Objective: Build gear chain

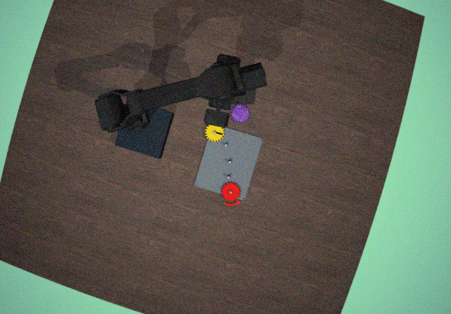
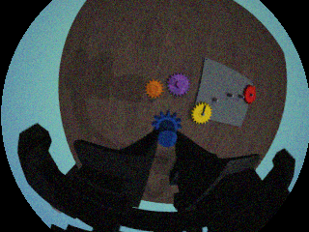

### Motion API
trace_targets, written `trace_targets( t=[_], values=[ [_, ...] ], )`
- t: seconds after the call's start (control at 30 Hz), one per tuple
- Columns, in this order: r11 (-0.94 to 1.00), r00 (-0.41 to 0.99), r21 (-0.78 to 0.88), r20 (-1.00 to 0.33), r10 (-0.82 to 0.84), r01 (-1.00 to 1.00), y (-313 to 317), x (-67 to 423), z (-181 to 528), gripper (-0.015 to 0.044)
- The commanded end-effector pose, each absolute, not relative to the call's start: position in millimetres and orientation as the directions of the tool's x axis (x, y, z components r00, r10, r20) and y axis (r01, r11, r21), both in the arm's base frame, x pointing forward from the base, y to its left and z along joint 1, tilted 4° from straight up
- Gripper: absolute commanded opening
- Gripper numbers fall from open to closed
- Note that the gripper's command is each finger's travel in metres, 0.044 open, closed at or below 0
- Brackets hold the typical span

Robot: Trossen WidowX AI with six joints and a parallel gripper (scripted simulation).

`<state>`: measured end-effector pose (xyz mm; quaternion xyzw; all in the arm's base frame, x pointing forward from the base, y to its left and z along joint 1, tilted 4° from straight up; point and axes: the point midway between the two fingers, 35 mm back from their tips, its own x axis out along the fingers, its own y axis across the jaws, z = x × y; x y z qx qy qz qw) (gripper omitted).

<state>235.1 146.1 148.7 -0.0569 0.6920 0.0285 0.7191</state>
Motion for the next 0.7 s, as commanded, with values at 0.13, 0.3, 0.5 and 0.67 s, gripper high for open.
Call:
trace_targets(
  t=[0.13, 0.3, 0.5, 0.67],
  values=[
    [0.992, 0.037, -0.047, -0.998, -0.043, -0.117, 134, 248, 143, 0.0],
    [0.992, 0.037, -0.048, -0.998, -0.044, -0.117, 126, 256, 141, 0.0],
    [0.992, 0.04, -0.049, -0.998, -0.045, -0.118, 116, 265, 139, 0.0],
    [0.992, 0.04, -0.05, -0.998, -0.045, -0.119, 108, 272, 136, 0.0]
  ],
)
